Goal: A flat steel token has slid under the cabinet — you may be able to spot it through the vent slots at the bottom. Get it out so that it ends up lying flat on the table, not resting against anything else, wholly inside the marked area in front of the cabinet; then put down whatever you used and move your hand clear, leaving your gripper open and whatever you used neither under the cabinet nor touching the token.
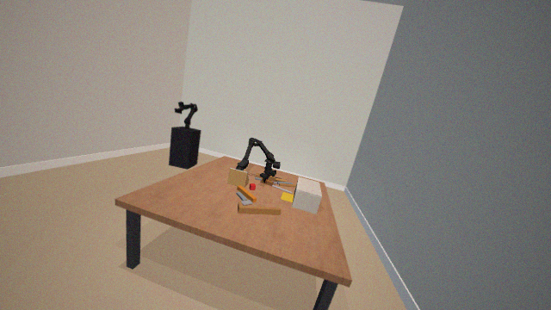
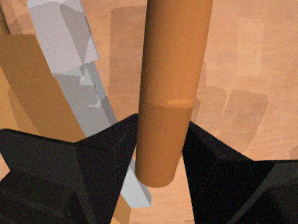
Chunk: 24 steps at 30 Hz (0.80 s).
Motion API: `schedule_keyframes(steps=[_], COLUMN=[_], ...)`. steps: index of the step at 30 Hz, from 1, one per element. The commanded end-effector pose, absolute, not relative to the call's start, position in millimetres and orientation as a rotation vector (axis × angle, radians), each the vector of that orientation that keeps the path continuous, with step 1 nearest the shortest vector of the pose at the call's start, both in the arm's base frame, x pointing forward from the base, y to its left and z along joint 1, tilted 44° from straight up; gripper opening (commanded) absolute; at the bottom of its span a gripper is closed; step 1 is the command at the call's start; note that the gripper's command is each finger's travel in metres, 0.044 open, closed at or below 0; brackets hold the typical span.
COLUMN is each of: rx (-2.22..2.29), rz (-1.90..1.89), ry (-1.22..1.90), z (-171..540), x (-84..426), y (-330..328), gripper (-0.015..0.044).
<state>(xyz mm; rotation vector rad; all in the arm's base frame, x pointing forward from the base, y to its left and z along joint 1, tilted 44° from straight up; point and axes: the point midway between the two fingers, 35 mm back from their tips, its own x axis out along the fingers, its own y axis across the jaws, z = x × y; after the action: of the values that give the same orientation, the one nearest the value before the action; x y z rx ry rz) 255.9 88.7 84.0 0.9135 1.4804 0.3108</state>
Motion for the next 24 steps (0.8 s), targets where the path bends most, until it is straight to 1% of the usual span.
schedule_keyframes(steps=[1,7,8,11,14,24], rx=[0.917,0.915,0.915,0.915,0.916,0.912], rz=[0.307,0.309,0.309,0.31,0.307,0.312], ry=[1.478,1.481,1.481,1.48,1.473,1.472], z=[85.8,84.8,84.8,84.9,84.9,85.0], x=[256.6,255.9,255.9,256.0,255.9,255.8], y=[88.9,89.3,89.3,89.4,89.4,89.9], gripper=[0.0026,0.0184,0.02,0.02,0.027,0.027])
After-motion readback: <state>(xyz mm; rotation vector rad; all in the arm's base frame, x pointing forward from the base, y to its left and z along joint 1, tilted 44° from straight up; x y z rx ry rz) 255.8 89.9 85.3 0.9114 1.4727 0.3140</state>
